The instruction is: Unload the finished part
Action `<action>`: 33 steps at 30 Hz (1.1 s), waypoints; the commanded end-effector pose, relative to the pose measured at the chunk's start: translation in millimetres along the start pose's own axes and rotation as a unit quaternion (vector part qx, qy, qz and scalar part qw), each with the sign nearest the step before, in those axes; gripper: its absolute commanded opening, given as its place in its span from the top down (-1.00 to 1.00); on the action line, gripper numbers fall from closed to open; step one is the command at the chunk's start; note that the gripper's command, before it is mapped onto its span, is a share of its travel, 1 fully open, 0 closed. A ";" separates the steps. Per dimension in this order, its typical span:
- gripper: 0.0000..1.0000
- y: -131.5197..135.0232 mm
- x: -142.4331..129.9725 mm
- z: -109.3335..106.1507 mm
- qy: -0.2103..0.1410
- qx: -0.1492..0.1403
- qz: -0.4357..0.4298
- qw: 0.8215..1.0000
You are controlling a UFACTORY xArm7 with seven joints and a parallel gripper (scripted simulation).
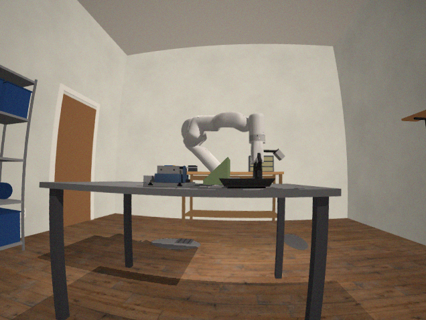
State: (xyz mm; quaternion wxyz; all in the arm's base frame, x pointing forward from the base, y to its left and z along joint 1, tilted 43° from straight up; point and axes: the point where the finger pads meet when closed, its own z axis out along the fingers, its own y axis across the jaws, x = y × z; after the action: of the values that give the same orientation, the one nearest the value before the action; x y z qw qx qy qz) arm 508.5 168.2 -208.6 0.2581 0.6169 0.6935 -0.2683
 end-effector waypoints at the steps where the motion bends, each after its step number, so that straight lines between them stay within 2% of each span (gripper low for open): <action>1: -0.37 0.9 0.8 -2.7 0.002 -0.002 0.000 1.000; 9: -0.37 0.9 0.8 -4.6 0.002 -0.002 0.000 1.000; 14: -0.37 0.8 0.8 -15.2 0.002 -0.002 0.000 1.000; 24: -0.37 0.7 0.6 -66.2 0.002 -0.002 0.000 1.000; 26: -0.37 0.7 0.6 -66.2 0.002 -0.002 0.000 1.000; 33: -0.37 0.5 0.5 -109.5 0.002 -0.002 0.000 1.000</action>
State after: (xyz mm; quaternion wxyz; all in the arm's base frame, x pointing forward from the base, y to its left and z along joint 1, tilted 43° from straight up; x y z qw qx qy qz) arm 506.0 229.8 -143.7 0.2579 0.6169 0.6934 -0.2685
